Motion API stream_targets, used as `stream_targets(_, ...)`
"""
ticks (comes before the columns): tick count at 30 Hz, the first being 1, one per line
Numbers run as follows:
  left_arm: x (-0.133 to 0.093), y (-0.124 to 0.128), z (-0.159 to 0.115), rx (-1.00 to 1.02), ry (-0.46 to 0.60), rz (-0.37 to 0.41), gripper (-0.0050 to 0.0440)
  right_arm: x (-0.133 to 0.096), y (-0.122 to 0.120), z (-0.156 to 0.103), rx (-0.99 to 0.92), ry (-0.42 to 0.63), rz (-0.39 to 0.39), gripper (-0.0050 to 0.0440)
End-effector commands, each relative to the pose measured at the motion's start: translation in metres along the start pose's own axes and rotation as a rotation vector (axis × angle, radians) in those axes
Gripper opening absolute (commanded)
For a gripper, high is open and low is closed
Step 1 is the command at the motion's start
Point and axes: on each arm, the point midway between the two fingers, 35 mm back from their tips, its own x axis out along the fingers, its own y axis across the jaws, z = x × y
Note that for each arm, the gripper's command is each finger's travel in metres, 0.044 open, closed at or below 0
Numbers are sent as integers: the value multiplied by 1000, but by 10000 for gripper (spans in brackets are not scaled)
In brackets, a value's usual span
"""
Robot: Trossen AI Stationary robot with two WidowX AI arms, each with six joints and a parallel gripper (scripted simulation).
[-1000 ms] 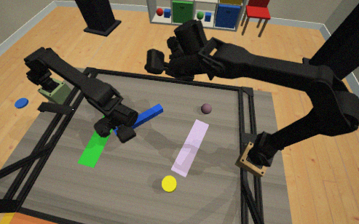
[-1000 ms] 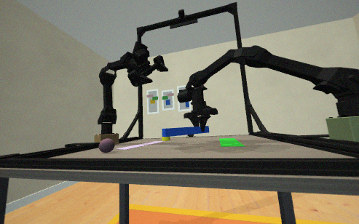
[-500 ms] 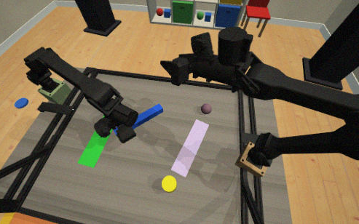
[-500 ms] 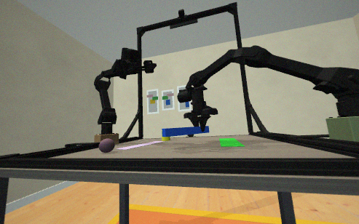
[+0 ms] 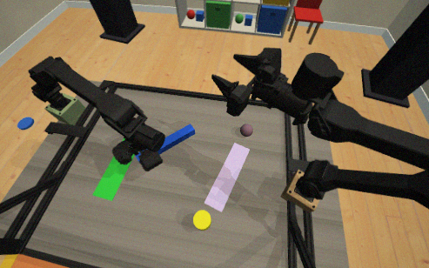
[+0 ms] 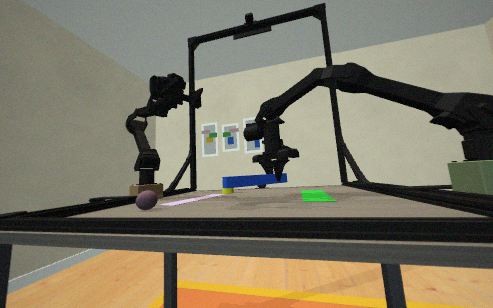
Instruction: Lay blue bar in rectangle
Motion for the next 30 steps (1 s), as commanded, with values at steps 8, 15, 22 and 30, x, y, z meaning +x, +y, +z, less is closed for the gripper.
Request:
stream_targets(8,-1,3,27,-108,0,0,0,-3,-2,-4,-20,-3,-9,440)
stream_targets(15,-2,4,61,-248,0,0,0,-3,-2,-4,-20,-3,-9,440)
stream_targets(22,-3,3,85,-348,0,0,0,-3,-2,-4,-20,-3,-9,440)
stream_targets(30,-3,-4,122,-509,0,0,0,-3,-2,-4,-20,-3,-9,440)
